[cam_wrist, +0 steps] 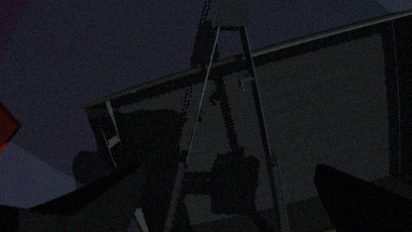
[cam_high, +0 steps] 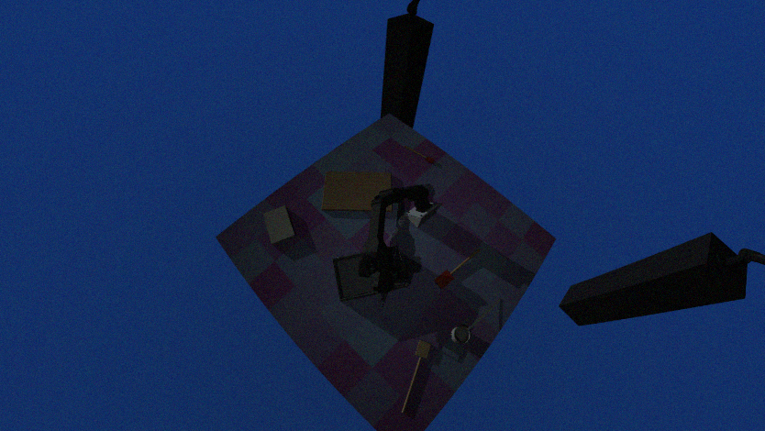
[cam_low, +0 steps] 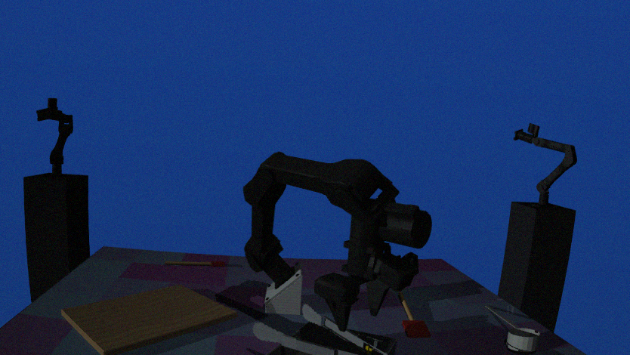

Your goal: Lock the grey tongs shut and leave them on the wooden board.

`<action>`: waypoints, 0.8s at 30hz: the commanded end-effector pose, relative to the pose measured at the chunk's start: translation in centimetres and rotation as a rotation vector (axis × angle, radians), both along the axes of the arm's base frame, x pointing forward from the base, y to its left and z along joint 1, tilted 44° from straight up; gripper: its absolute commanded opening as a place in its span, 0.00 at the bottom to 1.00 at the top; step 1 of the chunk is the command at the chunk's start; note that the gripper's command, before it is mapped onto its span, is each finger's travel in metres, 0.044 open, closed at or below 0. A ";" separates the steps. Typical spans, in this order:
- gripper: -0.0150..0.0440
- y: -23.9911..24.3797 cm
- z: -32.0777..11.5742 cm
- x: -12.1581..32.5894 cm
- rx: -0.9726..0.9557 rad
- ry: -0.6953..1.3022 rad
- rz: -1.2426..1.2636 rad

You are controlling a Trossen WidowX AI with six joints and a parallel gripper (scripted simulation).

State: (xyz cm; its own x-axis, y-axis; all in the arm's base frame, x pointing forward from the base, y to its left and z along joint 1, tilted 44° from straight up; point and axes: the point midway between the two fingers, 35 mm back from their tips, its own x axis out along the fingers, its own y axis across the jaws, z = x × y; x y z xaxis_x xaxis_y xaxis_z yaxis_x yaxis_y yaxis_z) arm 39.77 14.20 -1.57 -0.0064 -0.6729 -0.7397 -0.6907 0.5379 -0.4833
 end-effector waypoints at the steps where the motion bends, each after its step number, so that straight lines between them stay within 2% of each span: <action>1: 1.00 -0.2 0.2 -0.2 -0.004 0.002 0.008; 24: 1.00 -1.8 -1.7 0.1 -0.003 0.001 0.008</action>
State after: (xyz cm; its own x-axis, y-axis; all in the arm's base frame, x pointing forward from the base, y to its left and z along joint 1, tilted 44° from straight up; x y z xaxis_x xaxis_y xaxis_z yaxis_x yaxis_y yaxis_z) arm 39.89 12.81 -2.78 -0.0040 -0.6714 -0.7411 -0.6893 0.5387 -0.4843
